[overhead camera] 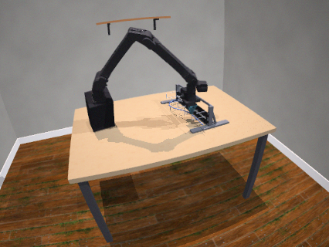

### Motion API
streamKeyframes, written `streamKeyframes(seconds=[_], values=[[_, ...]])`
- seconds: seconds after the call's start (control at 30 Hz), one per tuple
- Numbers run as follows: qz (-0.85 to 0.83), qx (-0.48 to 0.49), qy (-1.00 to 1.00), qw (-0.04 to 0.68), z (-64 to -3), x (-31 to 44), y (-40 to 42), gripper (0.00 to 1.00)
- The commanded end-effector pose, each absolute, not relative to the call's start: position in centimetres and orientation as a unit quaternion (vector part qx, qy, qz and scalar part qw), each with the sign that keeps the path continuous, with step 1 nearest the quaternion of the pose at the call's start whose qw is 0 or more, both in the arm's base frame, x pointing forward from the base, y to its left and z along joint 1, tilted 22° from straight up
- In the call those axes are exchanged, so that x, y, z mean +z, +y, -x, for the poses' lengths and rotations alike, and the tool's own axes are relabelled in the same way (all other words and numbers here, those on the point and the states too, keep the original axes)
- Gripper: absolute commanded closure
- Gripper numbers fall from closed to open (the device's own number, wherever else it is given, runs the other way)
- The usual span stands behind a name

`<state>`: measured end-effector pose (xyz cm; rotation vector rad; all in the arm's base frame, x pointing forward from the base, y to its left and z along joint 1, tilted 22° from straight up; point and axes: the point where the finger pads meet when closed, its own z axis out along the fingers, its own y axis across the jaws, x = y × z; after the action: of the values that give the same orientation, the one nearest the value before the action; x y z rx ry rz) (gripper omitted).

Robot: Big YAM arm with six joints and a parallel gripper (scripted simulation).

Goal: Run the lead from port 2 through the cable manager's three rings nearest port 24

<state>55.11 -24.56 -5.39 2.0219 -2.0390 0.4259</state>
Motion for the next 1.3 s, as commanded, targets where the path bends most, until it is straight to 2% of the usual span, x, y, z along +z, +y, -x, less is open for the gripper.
streamKeyframes(seconds=[0.0, 0.63, 1.27], values=[[-0.683, 0.153, -0.705, 0.112, -56.4, -4.6, -25.7, 1.00], [-0.692, 0.157, -0.696, 0.110, -59.9, -4.3, -23.9, 1.00], [-0.692, 0.159, -0.695, 0.109, -60.4, -4.0, -23.8, 1.00]])
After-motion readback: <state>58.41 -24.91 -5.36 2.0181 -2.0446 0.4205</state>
